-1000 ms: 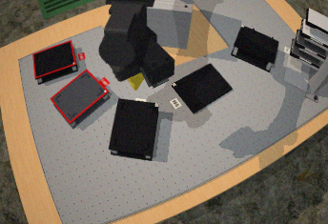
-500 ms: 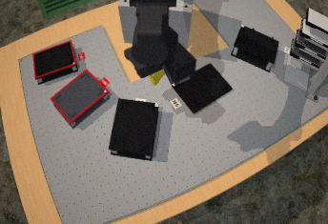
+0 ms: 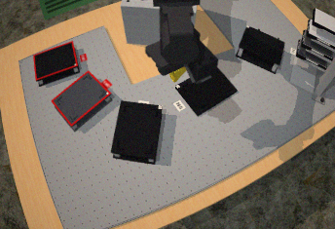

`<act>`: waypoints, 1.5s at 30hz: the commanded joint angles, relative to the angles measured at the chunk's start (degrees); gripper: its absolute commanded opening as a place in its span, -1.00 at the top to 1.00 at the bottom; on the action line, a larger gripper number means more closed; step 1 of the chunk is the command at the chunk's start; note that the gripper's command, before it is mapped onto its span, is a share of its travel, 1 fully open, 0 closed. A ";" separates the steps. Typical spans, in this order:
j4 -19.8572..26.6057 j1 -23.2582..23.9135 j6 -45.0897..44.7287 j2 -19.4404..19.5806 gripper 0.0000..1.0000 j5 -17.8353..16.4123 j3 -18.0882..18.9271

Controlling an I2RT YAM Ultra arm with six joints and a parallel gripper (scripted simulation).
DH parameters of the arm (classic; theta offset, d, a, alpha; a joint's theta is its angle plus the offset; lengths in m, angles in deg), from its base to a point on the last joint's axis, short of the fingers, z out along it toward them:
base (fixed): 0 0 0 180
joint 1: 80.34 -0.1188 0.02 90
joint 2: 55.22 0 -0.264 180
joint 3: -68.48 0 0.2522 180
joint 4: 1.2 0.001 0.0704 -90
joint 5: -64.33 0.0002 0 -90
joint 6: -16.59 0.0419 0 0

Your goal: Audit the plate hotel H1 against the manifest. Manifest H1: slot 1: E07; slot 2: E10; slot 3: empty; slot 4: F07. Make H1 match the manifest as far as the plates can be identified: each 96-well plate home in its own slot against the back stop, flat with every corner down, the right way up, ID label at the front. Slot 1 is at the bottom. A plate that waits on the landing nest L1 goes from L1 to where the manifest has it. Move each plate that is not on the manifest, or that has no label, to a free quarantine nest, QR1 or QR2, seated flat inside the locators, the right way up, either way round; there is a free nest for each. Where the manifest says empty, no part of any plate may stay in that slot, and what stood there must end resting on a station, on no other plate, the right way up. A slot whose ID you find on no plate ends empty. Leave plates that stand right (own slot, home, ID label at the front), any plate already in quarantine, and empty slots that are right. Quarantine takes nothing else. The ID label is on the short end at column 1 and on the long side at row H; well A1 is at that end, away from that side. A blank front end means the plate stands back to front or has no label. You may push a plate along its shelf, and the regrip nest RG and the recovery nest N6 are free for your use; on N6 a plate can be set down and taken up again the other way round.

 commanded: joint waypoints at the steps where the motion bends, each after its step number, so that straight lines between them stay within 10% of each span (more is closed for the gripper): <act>1: -1.35 -1.57 3.13 -2.48 1.00 0.63 -1.96; 45: -2.38 -19.97 25.14 -7.44 1.00 4.96 -14.99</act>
